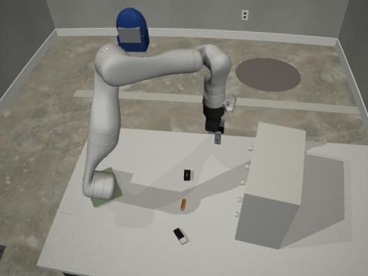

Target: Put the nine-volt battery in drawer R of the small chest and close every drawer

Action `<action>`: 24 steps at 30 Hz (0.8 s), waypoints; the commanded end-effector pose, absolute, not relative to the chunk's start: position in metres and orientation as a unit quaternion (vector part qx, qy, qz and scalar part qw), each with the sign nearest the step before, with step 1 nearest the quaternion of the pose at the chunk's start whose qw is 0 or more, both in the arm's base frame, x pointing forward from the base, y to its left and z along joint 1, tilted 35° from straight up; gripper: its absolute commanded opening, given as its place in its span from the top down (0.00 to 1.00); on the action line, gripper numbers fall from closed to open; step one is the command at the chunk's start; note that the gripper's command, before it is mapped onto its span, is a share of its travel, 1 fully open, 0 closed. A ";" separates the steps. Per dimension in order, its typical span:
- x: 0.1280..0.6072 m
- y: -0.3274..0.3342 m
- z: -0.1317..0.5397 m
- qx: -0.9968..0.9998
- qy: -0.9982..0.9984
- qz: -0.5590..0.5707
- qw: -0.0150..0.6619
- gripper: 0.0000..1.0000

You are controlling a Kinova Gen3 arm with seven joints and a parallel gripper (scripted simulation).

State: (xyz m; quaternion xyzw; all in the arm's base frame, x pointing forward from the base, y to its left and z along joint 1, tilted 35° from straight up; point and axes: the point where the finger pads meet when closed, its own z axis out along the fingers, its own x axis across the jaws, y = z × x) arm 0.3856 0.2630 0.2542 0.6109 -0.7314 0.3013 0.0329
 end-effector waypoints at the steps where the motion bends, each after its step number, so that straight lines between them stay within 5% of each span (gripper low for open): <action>1: 0.386 0.264 0.255 0.611 -0.731 0.301 0.032 0.00; 24: 0.349 0.252 0.264 0.611 -0.731 0.301 0.032 0.00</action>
